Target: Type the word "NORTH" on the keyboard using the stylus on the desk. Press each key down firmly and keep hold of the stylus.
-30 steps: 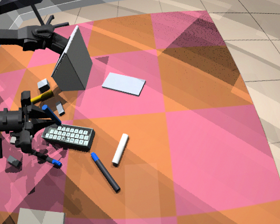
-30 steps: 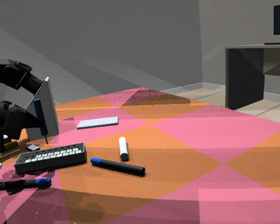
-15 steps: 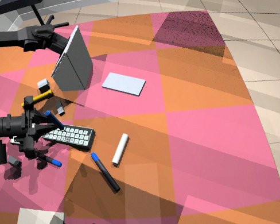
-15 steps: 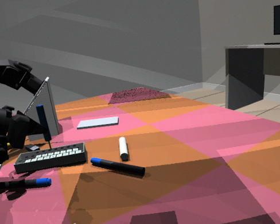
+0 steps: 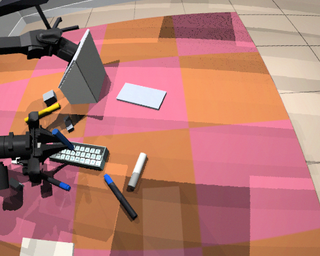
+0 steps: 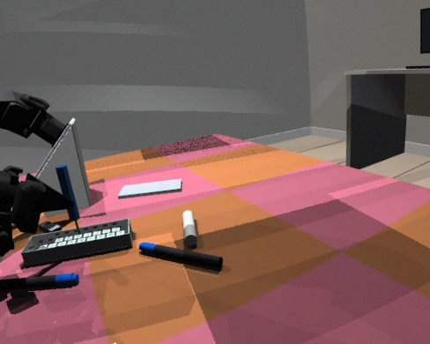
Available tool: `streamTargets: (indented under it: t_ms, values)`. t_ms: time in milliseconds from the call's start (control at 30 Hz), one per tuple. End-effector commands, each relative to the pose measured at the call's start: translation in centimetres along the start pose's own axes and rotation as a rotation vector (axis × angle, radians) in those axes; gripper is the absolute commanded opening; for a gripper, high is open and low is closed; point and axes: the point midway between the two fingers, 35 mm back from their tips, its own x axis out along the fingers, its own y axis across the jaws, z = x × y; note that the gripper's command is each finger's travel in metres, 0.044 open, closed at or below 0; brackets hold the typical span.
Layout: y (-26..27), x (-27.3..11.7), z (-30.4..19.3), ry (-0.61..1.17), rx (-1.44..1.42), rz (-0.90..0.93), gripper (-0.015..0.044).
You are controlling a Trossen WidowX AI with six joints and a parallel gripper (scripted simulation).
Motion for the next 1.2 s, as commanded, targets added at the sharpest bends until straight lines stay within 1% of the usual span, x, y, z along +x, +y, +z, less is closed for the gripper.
streamTargets:
  t_ms: [0, 1167]
  values:
    - [0.0, 0.1, 0.3, -0.006, -0.005, -0.002, 0.0081]
    - [0.0, 0.8, 1.4, -0.006, -0.005, -0.003, 0.0081]
